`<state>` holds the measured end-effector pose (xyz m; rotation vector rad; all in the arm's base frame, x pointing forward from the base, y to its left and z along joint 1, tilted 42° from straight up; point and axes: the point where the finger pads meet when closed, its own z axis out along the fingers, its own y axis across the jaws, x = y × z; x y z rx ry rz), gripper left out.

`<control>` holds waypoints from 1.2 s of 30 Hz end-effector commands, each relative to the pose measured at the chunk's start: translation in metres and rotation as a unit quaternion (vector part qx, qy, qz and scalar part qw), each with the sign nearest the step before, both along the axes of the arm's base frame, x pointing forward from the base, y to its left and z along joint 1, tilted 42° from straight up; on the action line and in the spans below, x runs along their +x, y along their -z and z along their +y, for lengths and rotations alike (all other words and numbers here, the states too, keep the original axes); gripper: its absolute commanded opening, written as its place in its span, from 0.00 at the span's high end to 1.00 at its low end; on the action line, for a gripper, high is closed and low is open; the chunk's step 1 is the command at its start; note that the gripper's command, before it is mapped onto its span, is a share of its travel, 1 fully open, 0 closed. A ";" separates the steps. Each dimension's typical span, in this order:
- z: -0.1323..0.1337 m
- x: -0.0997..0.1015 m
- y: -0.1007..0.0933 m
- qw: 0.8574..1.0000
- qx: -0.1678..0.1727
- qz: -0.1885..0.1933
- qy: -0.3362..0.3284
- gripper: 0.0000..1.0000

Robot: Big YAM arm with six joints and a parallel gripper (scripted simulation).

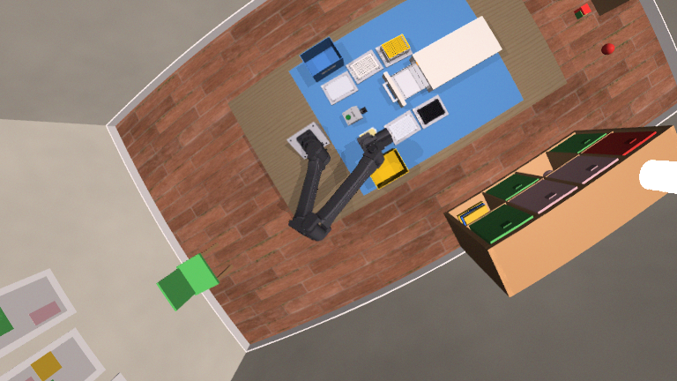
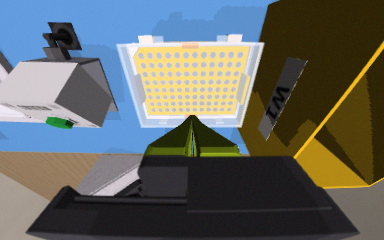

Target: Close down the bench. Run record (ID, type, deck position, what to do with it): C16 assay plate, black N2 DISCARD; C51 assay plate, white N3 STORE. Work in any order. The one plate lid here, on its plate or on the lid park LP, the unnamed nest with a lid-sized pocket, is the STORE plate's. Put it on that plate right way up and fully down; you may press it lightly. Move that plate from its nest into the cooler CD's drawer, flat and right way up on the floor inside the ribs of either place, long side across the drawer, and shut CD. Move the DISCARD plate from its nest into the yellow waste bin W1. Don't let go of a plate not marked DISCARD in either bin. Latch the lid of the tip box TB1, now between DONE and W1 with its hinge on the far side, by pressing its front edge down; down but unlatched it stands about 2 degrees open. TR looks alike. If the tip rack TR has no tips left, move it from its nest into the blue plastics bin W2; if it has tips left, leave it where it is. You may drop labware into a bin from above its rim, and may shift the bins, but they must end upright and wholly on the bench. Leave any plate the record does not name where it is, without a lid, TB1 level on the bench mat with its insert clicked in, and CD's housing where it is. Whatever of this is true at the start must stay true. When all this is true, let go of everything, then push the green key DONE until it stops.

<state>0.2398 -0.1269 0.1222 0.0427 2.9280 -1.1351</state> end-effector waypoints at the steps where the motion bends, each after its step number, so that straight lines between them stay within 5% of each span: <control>1: -0.002 0.002 0.003 1.000 -0.001 0.001 -0.004 1.00; 36: -0.010 0.001 0.011 1.000 0.000 0.003 -0.003 1.00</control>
